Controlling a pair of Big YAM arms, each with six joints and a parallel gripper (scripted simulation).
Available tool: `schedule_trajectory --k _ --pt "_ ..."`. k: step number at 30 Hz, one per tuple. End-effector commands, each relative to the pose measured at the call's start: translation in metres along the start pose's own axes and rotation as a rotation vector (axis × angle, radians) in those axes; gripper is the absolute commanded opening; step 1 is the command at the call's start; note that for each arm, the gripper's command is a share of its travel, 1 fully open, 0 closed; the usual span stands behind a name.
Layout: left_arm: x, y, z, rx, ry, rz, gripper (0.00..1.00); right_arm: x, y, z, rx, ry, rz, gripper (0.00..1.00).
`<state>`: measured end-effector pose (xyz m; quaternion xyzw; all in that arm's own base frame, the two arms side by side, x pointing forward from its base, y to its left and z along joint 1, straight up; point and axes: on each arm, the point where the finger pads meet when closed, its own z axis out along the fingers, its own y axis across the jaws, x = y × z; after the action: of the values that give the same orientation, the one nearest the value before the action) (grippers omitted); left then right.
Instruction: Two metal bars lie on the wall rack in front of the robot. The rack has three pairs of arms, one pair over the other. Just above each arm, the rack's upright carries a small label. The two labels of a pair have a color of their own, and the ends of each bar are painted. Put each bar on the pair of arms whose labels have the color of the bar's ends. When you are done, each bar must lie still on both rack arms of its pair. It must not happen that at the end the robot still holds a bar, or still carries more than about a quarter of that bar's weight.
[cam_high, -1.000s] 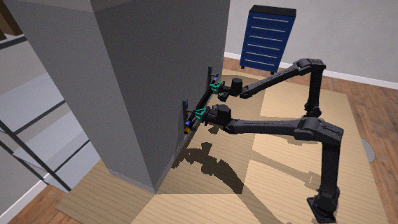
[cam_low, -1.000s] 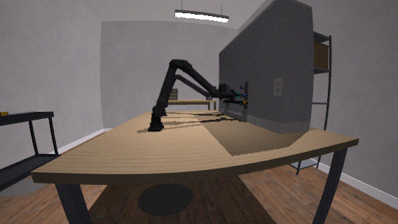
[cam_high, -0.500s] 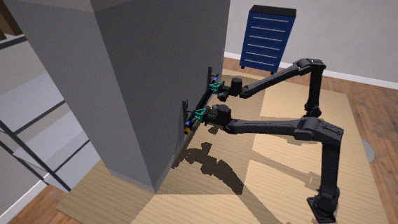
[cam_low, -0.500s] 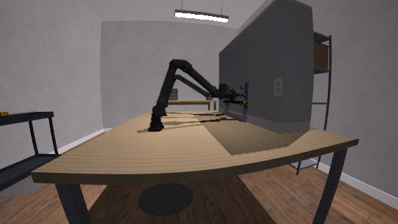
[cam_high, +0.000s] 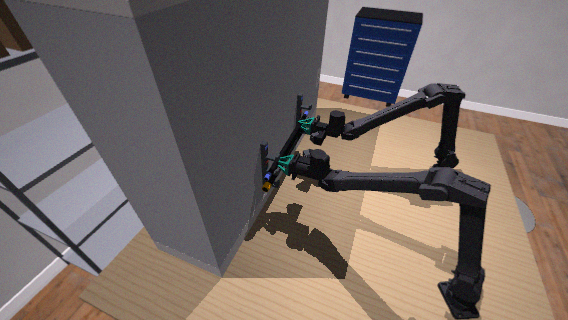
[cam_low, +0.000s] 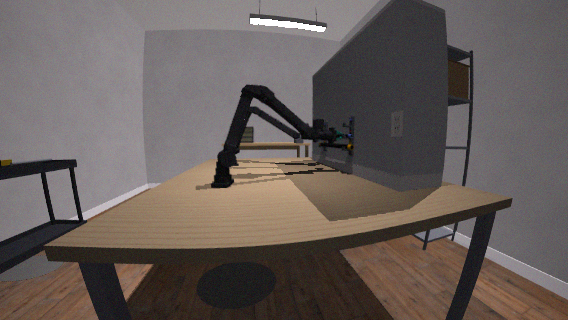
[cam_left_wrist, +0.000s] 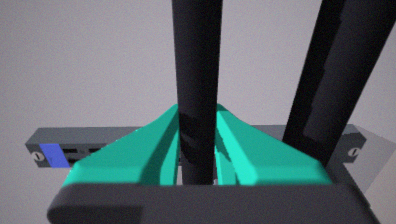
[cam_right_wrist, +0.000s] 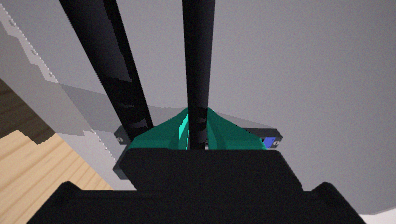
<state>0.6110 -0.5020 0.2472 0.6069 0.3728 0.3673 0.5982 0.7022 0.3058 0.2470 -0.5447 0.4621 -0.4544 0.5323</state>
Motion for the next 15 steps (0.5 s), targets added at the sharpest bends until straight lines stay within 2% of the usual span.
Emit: schedule_trajectory --k 1,15 --pt "0.008 0.065 0.009 -0.083 0.012 -0.044 0.0 0.001 -0.042 0.013 0.06 0.004 0.04 0.0" --pt "0.007 0.08 0.01 -0.083 0.012 -0.044 0.0 0.002 -0.057 0.012 0.06 0.004 0.04 0.0"
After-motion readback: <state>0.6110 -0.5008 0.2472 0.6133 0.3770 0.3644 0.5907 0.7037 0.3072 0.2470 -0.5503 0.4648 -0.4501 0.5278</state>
